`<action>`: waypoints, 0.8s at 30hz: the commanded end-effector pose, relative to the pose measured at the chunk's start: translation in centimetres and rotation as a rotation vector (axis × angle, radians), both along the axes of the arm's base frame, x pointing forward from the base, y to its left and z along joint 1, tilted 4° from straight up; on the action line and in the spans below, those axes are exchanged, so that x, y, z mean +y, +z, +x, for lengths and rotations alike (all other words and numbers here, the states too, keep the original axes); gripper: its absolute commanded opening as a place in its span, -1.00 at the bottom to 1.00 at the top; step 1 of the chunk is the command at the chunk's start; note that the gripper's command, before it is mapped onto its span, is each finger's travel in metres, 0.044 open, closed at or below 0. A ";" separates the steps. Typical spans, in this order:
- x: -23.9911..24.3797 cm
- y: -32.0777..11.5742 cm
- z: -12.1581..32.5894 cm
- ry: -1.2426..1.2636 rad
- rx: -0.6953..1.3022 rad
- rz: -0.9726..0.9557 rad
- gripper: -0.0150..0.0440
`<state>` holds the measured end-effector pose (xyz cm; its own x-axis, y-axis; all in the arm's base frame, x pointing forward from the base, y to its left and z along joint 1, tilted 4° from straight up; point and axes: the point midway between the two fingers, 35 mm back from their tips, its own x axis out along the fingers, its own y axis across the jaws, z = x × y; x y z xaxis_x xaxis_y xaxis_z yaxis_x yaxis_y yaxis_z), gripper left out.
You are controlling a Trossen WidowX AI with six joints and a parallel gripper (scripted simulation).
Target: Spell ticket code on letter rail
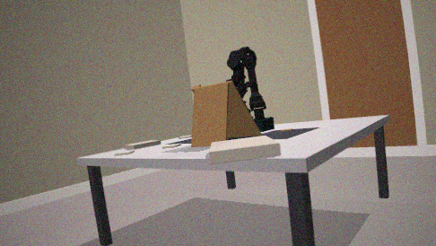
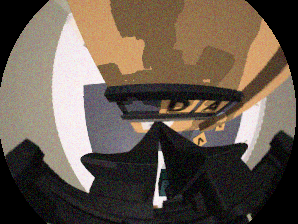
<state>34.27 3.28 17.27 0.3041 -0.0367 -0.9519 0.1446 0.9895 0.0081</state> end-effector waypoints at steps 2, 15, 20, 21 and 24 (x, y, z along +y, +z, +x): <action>0.1 -0.4 0.2 0.002 0.006 0.002 -0.49; 0.1 -0.8 0.8 0.002 0.006 0.002 -0.49; 0.1 -0.9 1.0 0.002 0.005 0.002 -0.49; 0.1 -0.9 1.0 0.002 0.005 0.002 -0.49; 0.0 -1.0 1.1 0.002 0.005 0.002 -0.49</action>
<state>35.21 3.27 16.55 0.3049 -0.0367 -0.9517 0.1468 0.9891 0.0089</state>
